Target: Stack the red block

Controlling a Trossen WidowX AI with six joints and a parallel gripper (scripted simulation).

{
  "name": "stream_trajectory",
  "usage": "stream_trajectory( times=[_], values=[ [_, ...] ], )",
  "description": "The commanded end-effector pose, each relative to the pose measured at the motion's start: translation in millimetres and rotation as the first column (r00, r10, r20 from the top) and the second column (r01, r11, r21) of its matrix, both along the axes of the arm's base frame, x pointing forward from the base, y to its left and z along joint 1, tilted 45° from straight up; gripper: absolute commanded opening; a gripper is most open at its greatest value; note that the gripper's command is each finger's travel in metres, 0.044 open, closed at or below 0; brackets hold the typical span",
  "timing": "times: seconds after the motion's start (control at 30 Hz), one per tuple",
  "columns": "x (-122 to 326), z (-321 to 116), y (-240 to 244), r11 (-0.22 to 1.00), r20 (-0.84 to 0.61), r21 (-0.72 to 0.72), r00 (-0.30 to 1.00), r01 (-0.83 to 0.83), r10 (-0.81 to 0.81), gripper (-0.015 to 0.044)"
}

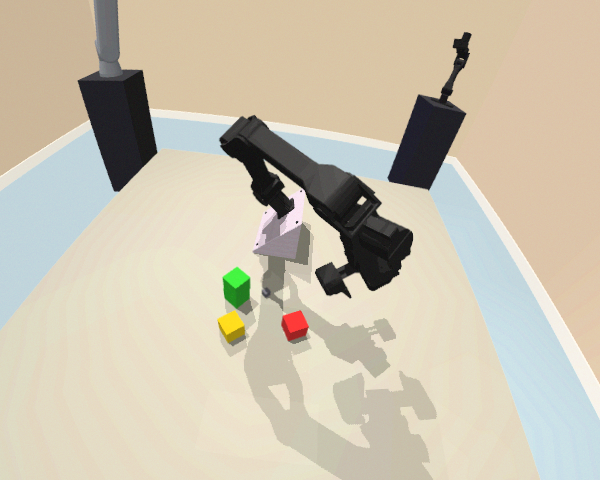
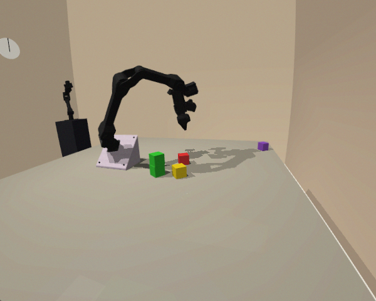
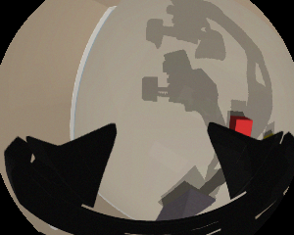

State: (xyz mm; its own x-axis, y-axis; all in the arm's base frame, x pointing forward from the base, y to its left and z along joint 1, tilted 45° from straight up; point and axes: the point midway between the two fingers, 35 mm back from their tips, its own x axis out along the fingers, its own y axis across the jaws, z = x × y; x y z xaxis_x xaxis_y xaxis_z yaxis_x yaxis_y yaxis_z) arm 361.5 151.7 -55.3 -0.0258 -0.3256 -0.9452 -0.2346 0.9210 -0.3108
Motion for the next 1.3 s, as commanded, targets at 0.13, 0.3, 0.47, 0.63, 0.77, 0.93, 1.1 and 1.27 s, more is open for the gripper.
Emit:
stream_trajectory(
  times=[0.13, 0.3, 0.47, 0.63, 0.77, 0.93, 1.1, 1.27],
  values=[
    [14, 57, -117, 0.920, -0.120, -0.389, 0.993, -0.055, 0.009, 0.0440],
    [14, 62, -126, 0.906, -0.135, -0.418, 0.991, -0.066, 0.009, 0.0440],
    [13, 61, -127, 0.906, -0.135, -0.418, 0.991, -0.066, 0.009, 0.0440],
    [13, 48, -139, 0.906, -0.135, -0.417, 0.991, -0.066, 0.010, 0.0440],
    [8, 26, -160, 0.906, -0.135, -0.419, 0.991, -0.066, 0.009, 0.0440],
    [5, 17, -168, 0.905, -0.135, -0.420, 0.991, -0.066, 0.009, 0.0440],
    [4, 14, -170, 0.905, -0.135, -0.420, 0.991, -0.066, 0.009, 0.0440],
    [4, 8, -176, 0.905, -0.135, -0.419, 0.991, -0.066, 0.009, 0.0440]
  ],
)
